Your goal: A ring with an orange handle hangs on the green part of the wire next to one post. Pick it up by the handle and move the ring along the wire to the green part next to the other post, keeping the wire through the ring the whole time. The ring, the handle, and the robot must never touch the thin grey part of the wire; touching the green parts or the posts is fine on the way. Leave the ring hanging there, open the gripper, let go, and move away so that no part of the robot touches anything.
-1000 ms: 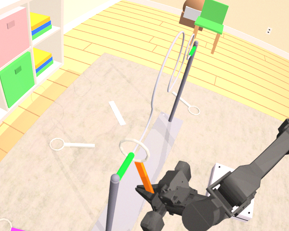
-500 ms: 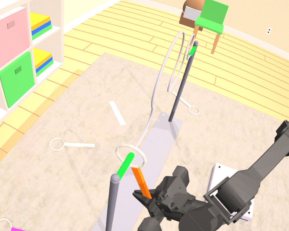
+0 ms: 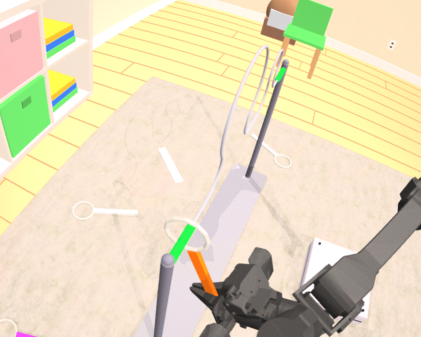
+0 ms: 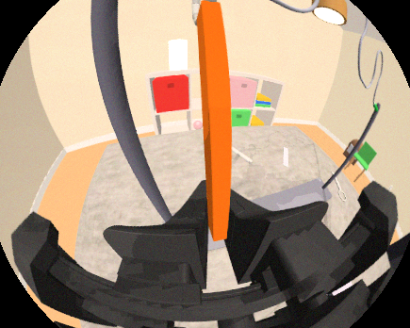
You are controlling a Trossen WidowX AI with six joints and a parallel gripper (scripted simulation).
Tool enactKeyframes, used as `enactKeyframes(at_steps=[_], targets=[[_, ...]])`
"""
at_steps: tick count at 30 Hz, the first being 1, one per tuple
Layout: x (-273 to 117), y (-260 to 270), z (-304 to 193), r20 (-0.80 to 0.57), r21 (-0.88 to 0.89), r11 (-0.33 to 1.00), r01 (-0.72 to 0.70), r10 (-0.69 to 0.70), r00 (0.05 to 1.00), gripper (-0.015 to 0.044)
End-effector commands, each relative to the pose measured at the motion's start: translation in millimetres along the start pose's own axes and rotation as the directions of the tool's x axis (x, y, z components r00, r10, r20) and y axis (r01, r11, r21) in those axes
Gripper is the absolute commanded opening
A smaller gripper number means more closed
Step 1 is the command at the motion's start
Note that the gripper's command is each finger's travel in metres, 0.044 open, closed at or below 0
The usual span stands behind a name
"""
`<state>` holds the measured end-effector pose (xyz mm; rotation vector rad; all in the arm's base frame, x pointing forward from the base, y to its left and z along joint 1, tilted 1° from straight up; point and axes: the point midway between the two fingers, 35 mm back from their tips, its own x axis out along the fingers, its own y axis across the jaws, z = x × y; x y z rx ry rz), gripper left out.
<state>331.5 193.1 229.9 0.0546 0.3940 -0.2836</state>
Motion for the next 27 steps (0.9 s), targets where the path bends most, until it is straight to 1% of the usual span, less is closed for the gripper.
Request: enactKeyframes(at_steps=[1, 9, 27], targets=[[2.8, 0.6, -5.4, 0.002, -0.001, 1.000, 0.006, -0.006, 1.000, -0.0150], [7.5, 1.0, -16.2, 0.002, -0.001, 1.000, 0.006, -0.006, 1.000, -0.0150], [7.6, 1.0, -16.4, 0.002, -0.001, 1.000, 0.006, -0.006, 1.000, -0.0150]])
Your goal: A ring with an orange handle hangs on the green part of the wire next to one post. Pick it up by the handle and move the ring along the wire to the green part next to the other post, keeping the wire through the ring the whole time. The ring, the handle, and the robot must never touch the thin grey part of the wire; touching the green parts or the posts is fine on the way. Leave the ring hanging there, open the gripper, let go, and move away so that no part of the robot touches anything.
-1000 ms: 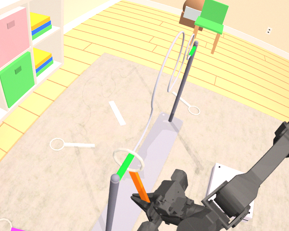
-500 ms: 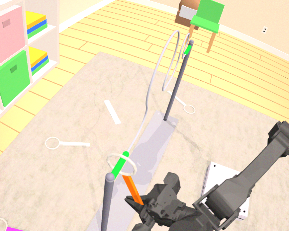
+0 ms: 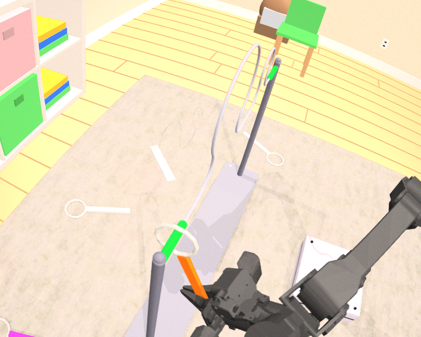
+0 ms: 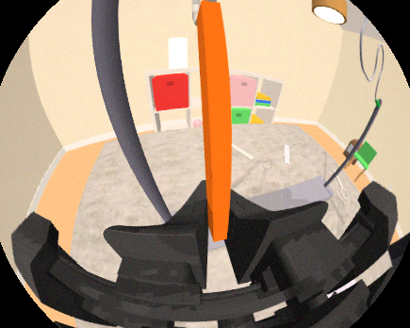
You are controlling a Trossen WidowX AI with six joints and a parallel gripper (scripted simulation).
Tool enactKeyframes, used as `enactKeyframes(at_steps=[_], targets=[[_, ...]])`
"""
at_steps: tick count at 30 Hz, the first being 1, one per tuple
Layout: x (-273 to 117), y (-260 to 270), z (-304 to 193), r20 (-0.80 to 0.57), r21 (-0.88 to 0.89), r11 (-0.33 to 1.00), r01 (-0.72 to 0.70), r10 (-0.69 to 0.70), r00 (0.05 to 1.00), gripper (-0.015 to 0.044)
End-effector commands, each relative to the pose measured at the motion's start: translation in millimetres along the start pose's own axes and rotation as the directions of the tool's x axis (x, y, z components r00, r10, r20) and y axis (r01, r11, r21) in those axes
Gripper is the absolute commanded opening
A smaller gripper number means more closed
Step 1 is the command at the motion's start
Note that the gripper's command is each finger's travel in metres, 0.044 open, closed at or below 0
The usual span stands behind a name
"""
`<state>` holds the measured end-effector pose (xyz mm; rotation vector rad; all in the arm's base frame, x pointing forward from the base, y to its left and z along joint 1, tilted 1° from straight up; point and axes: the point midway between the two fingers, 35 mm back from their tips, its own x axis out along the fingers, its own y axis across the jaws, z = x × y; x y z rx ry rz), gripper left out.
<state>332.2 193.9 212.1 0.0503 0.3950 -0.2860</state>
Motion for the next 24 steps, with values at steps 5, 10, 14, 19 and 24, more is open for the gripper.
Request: enactKeyframes(at_steps=[5, 10, 14, 19, 24], targets=[[0.0, 0.0, 0.0, 0.000, 0.000, 1.000, 0.000, 0.000, 1.000, -0.0019], [0.0, 0.0, 0.0, 0.000, 0.000, 1.000, 0.000, 0.000, 1.000, 0.0113], [-7.0, 0.7, -0.7, -0.003, 0.001, 1.000, 0.001, -0.001, 1.000, 0.0160], [-28.4, 1.3, -1.6, -0.006, 0.003, 1.000, 0.003, -0.003, 1.000, 0.0160], [-48.5, 0.2, -1.0, -0.002, 0.003, 1.000, 0.002, -0.002, 1.000, 0.0160]])
